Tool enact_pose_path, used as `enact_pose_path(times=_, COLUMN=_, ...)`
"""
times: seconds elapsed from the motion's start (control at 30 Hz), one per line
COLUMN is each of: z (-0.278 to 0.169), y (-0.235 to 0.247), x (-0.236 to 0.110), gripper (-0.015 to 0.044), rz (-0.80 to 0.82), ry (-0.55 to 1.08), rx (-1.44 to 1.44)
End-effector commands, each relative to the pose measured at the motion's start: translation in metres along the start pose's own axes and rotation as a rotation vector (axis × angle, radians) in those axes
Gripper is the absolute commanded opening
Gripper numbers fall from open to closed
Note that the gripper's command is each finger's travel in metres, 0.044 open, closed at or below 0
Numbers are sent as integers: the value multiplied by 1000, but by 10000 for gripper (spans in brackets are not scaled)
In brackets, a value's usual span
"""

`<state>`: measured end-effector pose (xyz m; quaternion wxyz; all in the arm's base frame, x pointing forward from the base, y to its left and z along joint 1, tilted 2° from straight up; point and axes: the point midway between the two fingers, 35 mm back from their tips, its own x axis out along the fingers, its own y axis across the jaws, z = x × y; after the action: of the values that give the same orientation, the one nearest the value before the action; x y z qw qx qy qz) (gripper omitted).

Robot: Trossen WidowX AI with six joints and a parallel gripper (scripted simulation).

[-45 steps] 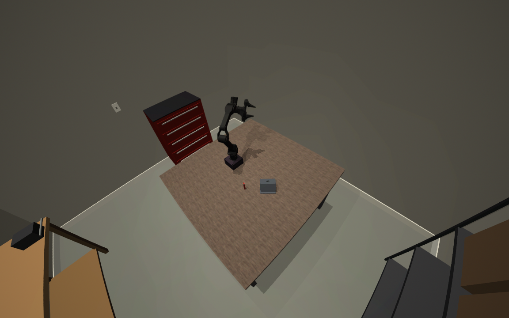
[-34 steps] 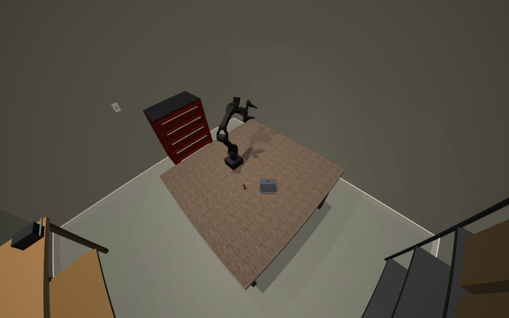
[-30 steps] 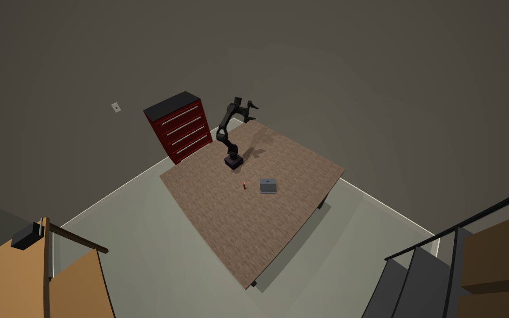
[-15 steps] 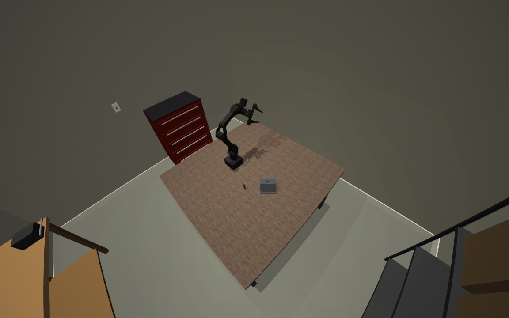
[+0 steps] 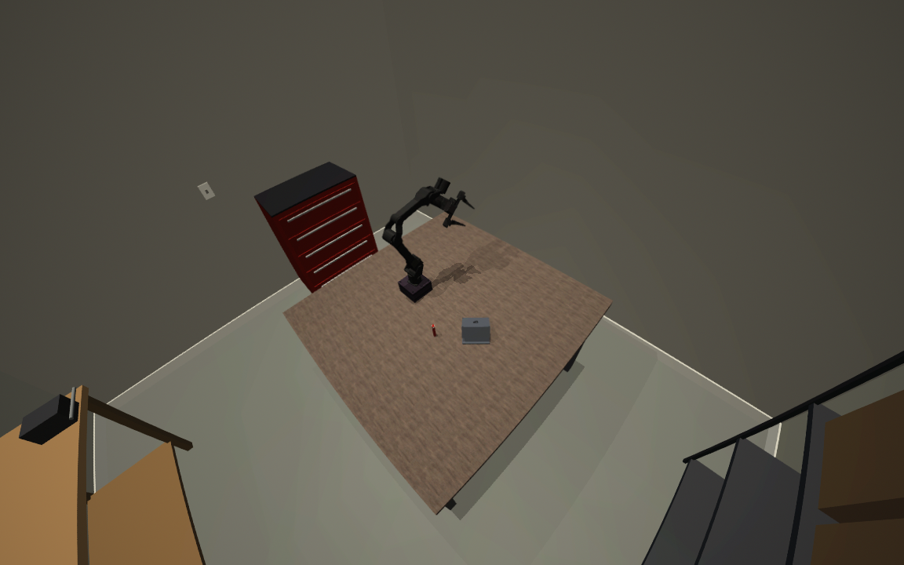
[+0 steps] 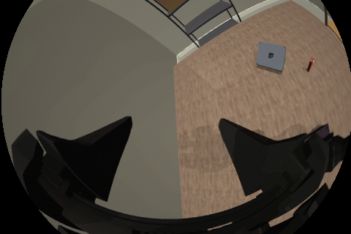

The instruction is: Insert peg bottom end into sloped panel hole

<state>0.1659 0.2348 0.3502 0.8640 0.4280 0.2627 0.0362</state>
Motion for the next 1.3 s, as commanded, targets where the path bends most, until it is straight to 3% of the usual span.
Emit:
enact_pose_path(times=0.0, z=0, y=-7, x=12, gripper=440, rz=-42, ry=-9, rx=-44)
enact_pose_path(times=1.27, z=62, y=-75, x=101, gripper=440, rz=-400, ry=-65, rx=-247)
